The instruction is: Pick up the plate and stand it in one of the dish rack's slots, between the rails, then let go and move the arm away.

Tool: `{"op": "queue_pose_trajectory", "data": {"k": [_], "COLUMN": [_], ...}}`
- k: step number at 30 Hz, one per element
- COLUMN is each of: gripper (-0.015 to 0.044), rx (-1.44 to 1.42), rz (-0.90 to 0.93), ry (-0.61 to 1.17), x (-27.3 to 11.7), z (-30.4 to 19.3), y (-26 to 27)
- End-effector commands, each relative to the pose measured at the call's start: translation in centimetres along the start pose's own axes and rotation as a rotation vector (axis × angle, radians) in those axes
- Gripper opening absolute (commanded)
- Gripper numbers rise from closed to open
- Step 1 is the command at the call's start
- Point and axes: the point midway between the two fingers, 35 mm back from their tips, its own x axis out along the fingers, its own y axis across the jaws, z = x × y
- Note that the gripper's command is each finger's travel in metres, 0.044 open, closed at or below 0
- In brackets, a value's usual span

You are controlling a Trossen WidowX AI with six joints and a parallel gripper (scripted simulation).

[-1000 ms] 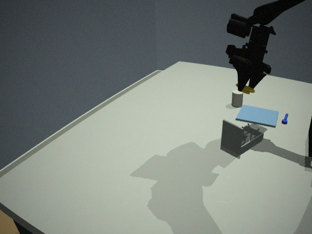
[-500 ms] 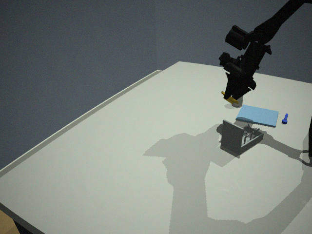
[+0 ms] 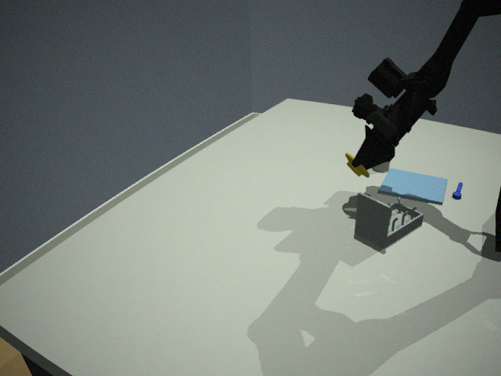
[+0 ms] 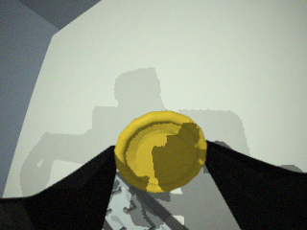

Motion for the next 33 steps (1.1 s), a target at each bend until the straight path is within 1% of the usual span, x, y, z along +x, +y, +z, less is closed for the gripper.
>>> {"op": "queue_pose_trajectory", "data": {"k": [1,16,33], "gripper": [0.0000,0.0000,0.0000], "rx": [-0.056,-0.292,-0.608], "rz": [0.064,0.249,0.429], "ry": [-0.039,-0.187,-0.338], "x": [0.4,0.2,-1.7], "z": [-0.6,-2.2,-5.8], "y": [-0.4,-0.3,1.1]}}
